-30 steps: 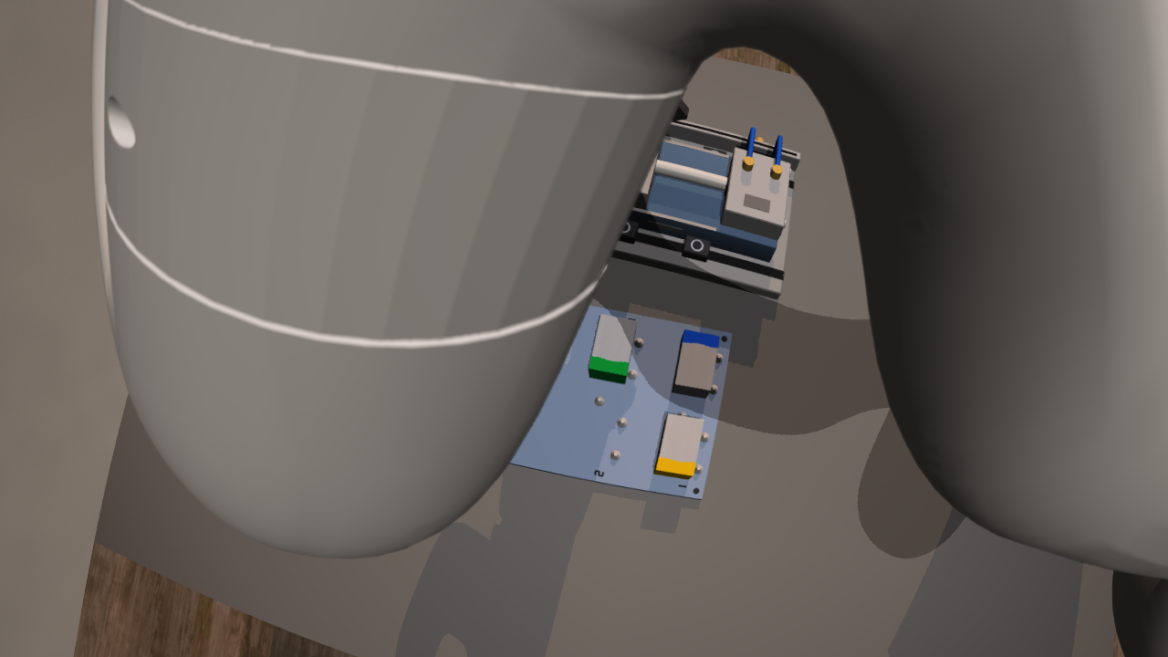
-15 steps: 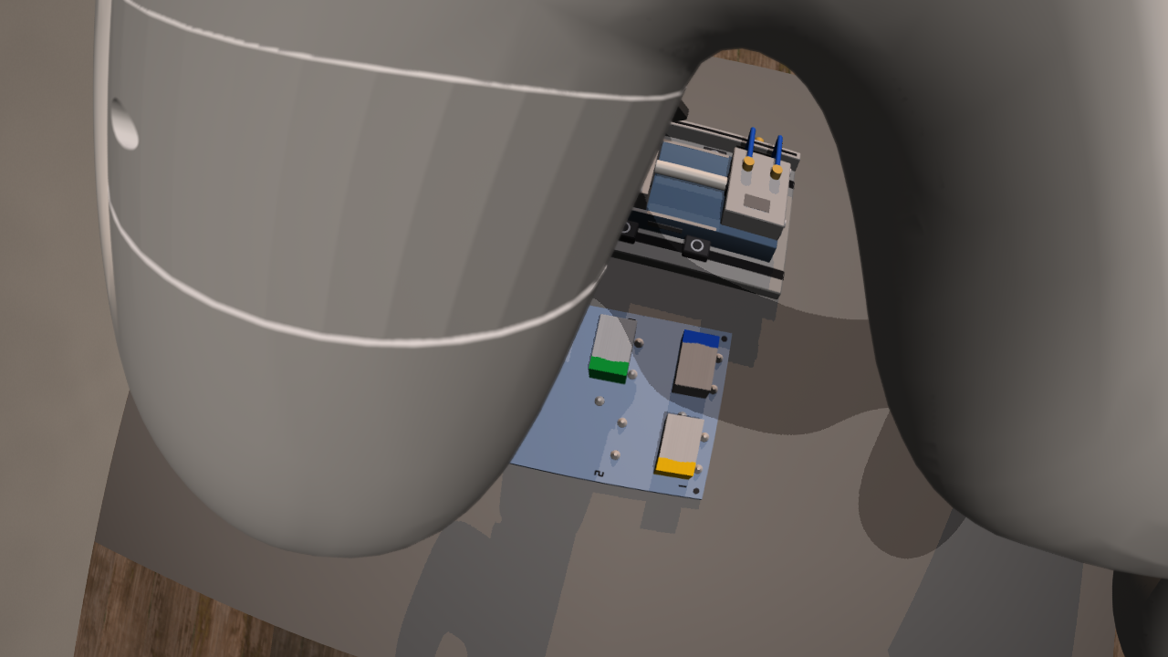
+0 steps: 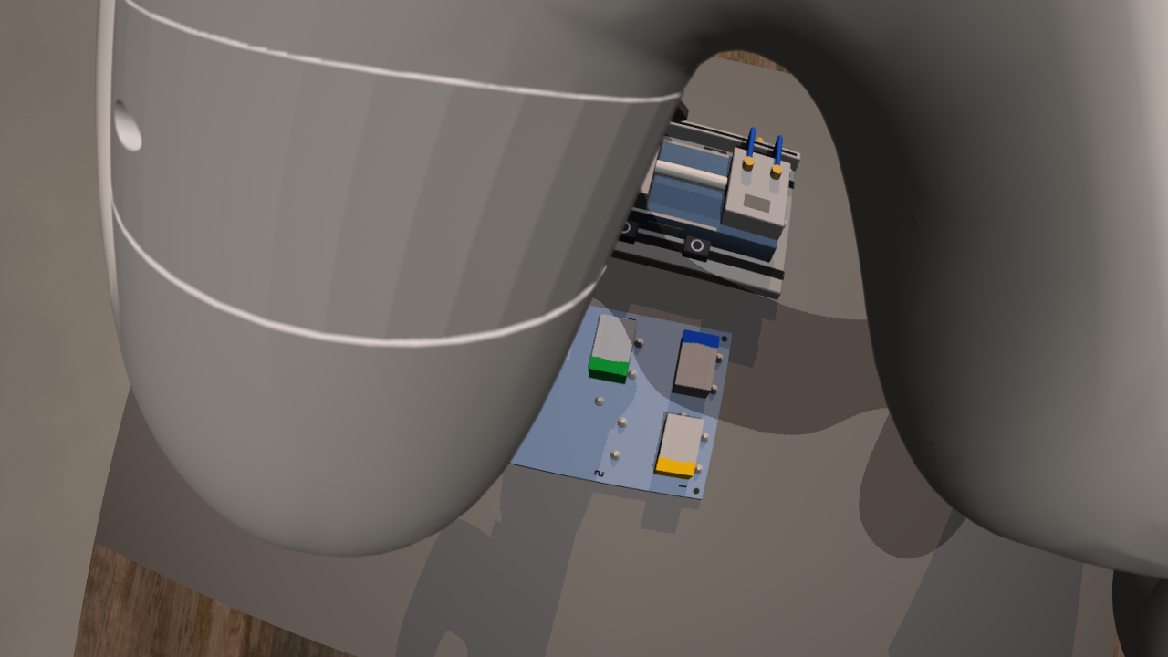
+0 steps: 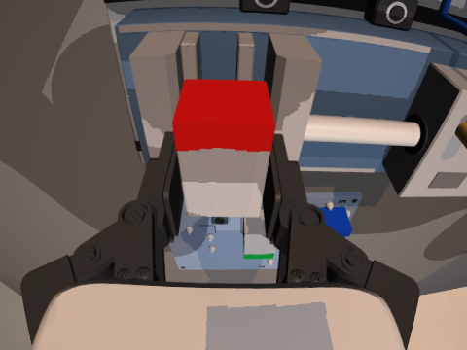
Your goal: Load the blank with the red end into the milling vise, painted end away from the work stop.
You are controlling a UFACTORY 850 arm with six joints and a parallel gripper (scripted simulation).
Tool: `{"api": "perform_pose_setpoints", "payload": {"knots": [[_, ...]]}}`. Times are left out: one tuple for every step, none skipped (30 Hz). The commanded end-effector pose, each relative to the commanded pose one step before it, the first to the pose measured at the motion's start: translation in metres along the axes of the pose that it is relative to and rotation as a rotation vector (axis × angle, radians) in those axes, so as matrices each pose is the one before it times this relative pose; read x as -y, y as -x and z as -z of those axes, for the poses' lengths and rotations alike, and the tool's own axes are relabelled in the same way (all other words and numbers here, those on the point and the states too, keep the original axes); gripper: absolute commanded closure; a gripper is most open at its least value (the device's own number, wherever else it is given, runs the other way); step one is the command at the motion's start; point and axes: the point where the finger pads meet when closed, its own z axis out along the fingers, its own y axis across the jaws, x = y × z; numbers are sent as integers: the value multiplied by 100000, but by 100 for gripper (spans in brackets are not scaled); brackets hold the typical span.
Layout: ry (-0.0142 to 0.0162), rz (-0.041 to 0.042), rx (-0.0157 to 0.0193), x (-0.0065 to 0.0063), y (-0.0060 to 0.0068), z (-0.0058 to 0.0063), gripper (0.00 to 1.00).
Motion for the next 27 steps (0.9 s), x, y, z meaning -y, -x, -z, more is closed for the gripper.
{"api": "perform_pose_setpoints", "payload": {"knots": [[-119, 29, -68, 65, -30, 15, 100], [0, 0, 0, 0, 0, -15, 100], [0, 0, 0, 0, 0, -15, 100], [0, 0, 0, 0, 0, -15, 100], [0, 0, 0, 0, 0, -15, 100], [0, 0, 0, 0, 0, -15, 100], [0, 0, 0, 0, 0, -15, 100], [0, 0, 0, 0, 0, 0, 100], [0, 0, 0, 0, 0, 0, 100], [0, 0, 0, 0, 0, 0, 100], [0, 0, 0, 0, 0, 0, 100], [0, 0, 0, 0, 0, 0, 100], [0, 0, 0, 0, 0, 0, 100], [0, 0, 0, 0, 0, 0, 100], [-1, 0, 0, 1, 0, -14, 100], [0, 0, 0, 0, 0, -15, 100], [0, 0, 0, 0, 0, -15, 100], [0, 0, 0, 0, 0, -15, 100], [0, 0, 0, 0, 0, -15, 100], [0, 0, 0, 0, 0, -15, 100], [0, 0, 0, 0, 0, -15, 100], [0, 0, 0, 0, 0, -15, 100], [0, 0, 0, 0, 0, -15, 100], [0, 0, 0, 0, 0, -15, 100], [0, 0, 0, 0, 0, 0, 100], [0, 0, 0, 0, 0, 0, 100], [0, 0, 0, 0, 0, 0, 100]]}}
